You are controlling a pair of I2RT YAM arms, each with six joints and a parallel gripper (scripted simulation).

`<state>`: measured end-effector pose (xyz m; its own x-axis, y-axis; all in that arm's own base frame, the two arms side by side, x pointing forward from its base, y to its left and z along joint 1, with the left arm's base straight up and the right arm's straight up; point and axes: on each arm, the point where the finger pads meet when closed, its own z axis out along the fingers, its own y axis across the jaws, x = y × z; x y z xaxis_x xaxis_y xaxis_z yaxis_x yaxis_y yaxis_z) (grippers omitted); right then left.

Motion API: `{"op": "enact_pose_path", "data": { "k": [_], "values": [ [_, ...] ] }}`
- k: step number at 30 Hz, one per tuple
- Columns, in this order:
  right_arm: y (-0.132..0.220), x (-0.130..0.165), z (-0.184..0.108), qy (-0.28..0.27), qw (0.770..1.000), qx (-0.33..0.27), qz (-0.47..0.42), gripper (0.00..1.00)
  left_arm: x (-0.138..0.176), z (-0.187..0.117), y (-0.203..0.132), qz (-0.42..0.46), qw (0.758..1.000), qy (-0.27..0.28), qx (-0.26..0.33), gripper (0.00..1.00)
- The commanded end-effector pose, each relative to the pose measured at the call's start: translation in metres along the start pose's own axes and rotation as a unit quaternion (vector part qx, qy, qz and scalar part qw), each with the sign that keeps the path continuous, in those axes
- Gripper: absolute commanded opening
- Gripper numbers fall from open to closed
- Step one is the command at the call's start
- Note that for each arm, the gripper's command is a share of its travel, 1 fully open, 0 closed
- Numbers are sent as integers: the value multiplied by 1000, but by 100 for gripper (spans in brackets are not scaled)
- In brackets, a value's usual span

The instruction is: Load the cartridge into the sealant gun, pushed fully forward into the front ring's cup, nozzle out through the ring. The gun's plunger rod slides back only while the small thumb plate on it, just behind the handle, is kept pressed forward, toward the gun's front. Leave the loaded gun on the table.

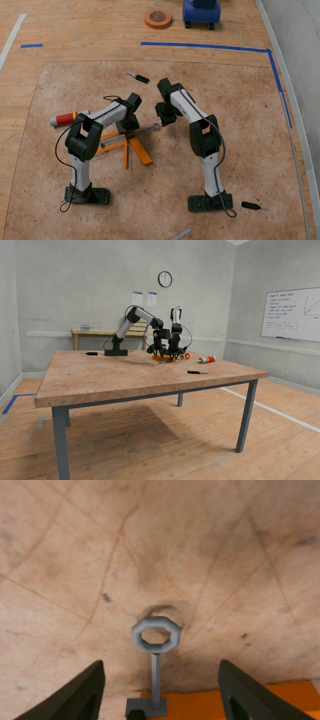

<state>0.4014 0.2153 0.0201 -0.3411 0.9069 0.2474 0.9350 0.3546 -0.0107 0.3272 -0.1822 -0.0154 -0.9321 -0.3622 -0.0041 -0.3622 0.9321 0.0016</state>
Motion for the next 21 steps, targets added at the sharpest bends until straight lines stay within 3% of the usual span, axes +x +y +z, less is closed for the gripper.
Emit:
{"op": "enact_pose_path", "data": {
  "k": [1, 6, 14, 21],
  "values": [
    [14, 3, -5, -1, 999, -37, -2, 62, -3, -16, -15, 2, 999, -16, 31, 1],
    [8, 0, 28, -3, 1000, -15, 5, 62, -3, -16, -15, 2, 999, -16, 31, 1],
    [12, 8, 32, 0, 1000, -27, 0, 62, -3, -16, -15, 2, 999, -16, 31, 1],
    [8, 7, 62, -2, 1000, -15, 7, 62, -3, -16, -15, 2, 999, -16, 31, 1]
  ]
}}
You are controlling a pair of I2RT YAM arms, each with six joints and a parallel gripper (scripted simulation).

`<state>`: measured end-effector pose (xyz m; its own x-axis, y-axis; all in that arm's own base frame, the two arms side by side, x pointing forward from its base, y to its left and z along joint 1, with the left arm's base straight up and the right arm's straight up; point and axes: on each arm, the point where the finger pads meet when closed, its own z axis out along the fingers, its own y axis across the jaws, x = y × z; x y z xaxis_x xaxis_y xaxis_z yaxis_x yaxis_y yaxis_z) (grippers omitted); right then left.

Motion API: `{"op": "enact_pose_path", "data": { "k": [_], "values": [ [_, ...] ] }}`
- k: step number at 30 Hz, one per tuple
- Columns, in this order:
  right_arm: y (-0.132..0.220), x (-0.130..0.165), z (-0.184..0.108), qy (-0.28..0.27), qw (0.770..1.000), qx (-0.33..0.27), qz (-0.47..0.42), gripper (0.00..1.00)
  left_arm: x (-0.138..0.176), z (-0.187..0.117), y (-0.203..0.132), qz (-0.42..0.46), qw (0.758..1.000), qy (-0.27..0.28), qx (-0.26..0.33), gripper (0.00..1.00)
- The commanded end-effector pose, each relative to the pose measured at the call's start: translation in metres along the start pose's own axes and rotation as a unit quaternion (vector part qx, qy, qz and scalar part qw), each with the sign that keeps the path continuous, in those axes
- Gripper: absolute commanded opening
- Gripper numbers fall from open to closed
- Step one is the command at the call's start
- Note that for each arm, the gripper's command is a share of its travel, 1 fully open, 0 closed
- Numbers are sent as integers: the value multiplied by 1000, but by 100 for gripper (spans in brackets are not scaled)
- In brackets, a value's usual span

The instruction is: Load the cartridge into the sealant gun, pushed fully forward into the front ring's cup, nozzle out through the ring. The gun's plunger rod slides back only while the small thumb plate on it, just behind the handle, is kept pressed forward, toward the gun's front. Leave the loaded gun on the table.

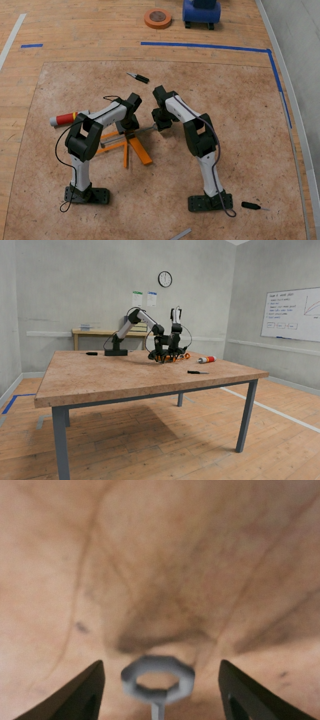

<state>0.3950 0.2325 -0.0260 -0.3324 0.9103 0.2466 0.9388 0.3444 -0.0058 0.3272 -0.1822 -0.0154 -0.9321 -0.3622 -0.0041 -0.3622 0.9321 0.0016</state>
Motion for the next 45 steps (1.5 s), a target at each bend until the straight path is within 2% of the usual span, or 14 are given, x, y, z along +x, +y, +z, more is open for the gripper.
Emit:
{"op": "enact_pose_path", "data": {
  "k": [1, 7, 15, 16, 45],
  "values": [
    [9, 1, 13, -2, 1000, -14, 2, 62, -3, -16, -15, 2, 999, -16, 31, 1],
    [21, 13, -21, 8, 999, -46, -13, 62, -3, -16, -15, 2, 999, -16, 31, 1],
    [12, 7, -22, 7, 1000, -28, -6, 62, -3, -16, -15, 2, 999, -16, 31, 1],
    [13, 8, -22, 6, 999, -31, -7, 0, -3, -16, -15, 2, 999, -16, 31, 1],
    [11, 7, -20, 3, 1000, -27, -5, 0, -5, -17, -14, 2, 999, -16, 30, 1]
  ]
}}
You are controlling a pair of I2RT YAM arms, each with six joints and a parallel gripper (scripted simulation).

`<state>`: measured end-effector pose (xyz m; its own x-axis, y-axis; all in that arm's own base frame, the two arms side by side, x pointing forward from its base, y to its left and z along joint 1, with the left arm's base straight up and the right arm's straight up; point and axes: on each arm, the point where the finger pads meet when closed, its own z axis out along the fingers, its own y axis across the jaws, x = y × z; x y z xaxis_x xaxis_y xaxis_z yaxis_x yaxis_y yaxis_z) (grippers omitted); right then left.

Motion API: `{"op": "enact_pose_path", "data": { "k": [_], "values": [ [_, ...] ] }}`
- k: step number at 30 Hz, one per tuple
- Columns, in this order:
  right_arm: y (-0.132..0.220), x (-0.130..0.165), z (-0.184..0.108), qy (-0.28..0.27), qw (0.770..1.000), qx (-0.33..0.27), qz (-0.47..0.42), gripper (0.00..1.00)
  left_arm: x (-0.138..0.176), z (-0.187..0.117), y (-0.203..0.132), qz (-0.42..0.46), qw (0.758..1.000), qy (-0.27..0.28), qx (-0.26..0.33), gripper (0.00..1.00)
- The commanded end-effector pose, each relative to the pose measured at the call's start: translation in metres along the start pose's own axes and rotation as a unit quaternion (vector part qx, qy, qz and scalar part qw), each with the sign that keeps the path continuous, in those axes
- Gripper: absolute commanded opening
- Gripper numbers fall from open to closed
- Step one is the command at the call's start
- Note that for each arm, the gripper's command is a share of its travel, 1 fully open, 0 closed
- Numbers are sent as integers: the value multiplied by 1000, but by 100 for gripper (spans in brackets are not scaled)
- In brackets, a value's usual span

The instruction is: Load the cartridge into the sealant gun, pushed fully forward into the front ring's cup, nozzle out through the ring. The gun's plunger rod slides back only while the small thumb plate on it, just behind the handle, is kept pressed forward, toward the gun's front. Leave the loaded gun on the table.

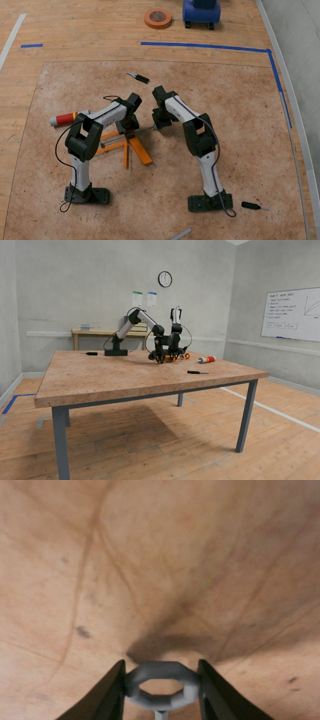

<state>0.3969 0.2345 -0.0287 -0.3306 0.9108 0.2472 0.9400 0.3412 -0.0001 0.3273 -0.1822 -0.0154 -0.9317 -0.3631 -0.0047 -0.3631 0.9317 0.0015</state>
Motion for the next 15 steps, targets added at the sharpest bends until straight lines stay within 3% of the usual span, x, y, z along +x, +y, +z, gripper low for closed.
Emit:
{"op": "enact_pose_path", "data": {
  "k": [1, 15],
  "values": [
    [7, 8, -29, 3, 1000, -19, -5, 0, -2, -24, -14, 3, 999, -14, 29, 1],
    [7, 20, -45, 7, 1000, -22, -7, 0, -6, -37, -4, 1, 1000, -22, 15, 1]
  ]
}}
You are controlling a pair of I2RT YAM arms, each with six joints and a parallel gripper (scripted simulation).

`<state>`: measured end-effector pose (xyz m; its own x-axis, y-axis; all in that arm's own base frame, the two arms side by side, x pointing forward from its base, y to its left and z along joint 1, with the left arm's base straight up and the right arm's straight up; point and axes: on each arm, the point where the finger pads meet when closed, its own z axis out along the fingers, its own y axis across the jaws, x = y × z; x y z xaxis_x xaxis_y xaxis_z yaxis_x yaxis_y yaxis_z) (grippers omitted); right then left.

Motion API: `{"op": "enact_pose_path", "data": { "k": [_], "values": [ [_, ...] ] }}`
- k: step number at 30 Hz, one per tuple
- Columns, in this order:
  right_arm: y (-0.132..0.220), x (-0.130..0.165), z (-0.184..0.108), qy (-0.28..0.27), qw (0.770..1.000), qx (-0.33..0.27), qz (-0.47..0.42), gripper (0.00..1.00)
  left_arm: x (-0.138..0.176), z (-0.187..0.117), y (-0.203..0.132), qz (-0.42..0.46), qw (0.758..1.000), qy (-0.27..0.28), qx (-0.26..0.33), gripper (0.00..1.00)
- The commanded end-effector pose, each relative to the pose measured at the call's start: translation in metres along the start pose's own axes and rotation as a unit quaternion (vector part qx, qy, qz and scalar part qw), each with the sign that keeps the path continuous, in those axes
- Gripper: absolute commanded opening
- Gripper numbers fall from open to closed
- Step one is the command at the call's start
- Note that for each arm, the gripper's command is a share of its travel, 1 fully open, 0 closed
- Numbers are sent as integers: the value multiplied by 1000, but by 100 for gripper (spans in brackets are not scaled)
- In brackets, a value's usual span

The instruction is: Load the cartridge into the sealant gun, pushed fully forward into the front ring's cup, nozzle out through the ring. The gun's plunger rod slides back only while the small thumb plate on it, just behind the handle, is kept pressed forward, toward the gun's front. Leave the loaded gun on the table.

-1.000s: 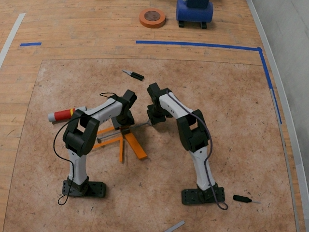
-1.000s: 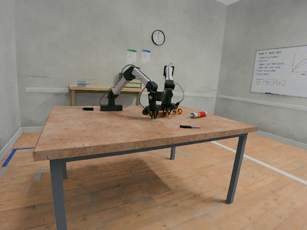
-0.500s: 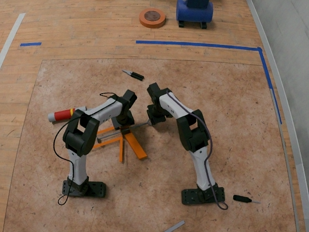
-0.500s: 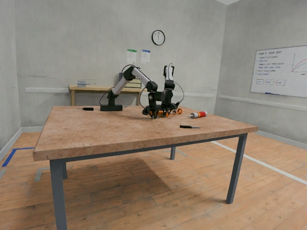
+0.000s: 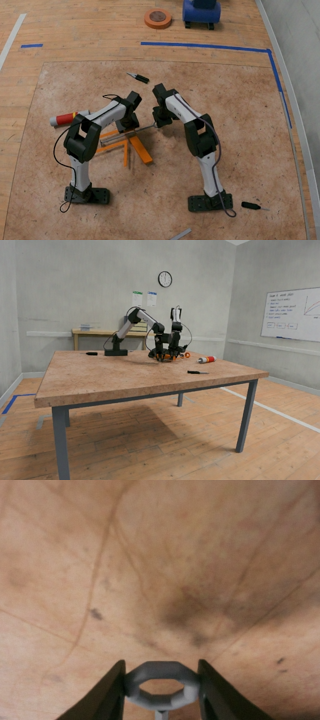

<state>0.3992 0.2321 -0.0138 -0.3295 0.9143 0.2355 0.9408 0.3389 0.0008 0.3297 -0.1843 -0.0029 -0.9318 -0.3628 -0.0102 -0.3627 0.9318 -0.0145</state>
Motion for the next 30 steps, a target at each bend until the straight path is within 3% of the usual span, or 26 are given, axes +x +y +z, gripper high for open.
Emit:
{"op": "enact_pose_path", "data": {
  "k": [1, 18, 23, 30],
  "values": [
    [5, 19, -30, 14, 1000, -21, -8, 0, -5, -25, -2, 1, 1000, -19, 7, 1],
    [7, 22, -33, 20, 999, -27, -9, 0, 3, -5, 13, 2, 1000, -1, -14, 1],
    [3, 2, -19, 20, 999, -26, -15, 0, 5, -3, 13, 3, 1000, 1, -17, 1],
    [0, -20, -28, 11, 1000, -16, -12, 0, -3, -9, 7, 1, 1000, -8, -6, 1]
  ]
}}
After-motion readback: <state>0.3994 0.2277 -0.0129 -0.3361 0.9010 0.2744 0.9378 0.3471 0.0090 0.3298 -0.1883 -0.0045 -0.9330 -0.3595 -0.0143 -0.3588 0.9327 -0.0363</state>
